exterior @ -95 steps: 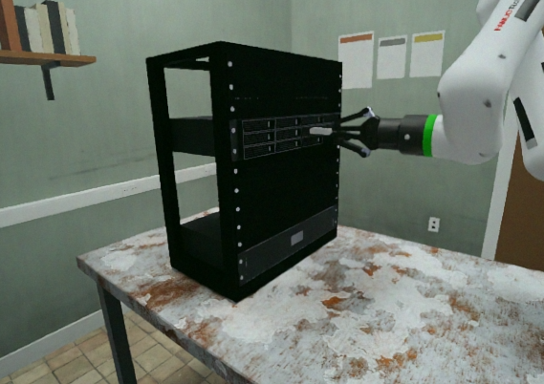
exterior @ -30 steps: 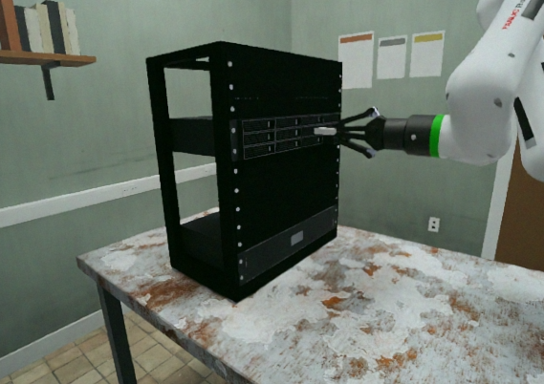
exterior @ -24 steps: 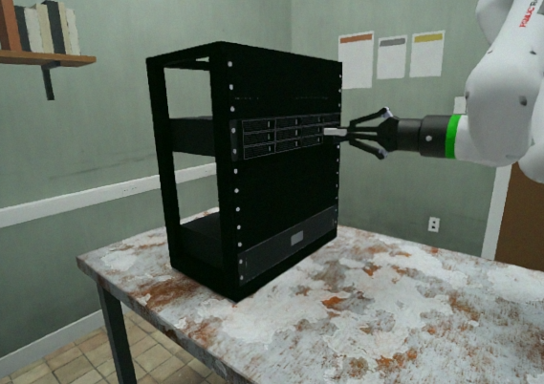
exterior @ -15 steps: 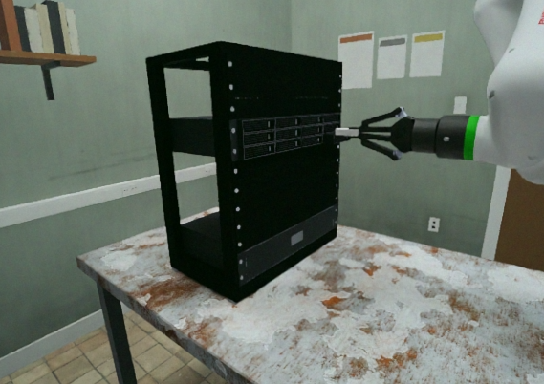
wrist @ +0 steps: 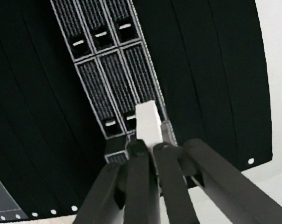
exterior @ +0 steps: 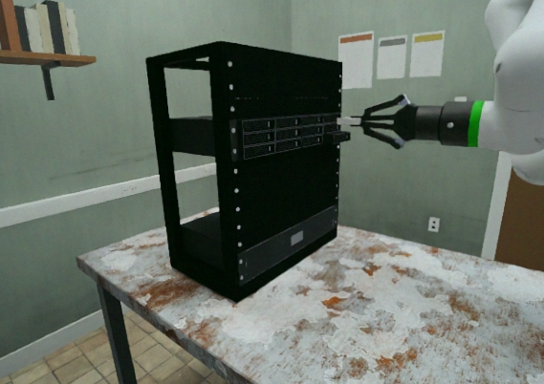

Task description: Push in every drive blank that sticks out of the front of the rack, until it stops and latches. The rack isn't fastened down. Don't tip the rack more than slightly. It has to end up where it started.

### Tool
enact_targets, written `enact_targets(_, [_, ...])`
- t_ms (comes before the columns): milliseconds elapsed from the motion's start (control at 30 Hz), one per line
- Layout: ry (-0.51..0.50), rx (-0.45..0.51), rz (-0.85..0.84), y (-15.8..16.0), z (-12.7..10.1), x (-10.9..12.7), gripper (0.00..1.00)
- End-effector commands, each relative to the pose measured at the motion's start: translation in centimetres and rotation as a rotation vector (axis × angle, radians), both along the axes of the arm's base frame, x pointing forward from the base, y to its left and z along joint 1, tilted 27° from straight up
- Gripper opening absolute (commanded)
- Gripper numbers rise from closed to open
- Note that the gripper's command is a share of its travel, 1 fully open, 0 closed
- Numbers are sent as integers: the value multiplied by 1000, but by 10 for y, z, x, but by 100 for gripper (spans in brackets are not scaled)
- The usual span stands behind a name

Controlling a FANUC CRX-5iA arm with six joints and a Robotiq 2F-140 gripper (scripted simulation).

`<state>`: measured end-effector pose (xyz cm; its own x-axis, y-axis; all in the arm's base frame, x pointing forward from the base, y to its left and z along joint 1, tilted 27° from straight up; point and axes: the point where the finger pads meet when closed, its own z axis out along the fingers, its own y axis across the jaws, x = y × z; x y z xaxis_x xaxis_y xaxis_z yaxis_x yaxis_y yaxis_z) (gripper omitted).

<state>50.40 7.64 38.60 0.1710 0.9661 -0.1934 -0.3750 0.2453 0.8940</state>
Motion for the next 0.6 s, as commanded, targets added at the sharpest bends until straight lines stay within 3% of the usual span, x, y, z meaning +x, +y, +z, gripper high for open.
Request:
enact_targets(0, [1, 0, 0, 0, 1, 1, 10])
enact_targets(267, [1, 0, 0, -3, 16, 34, 10])
enact_targets(567, [1, 0, 0, -3, 17, 35, 10])
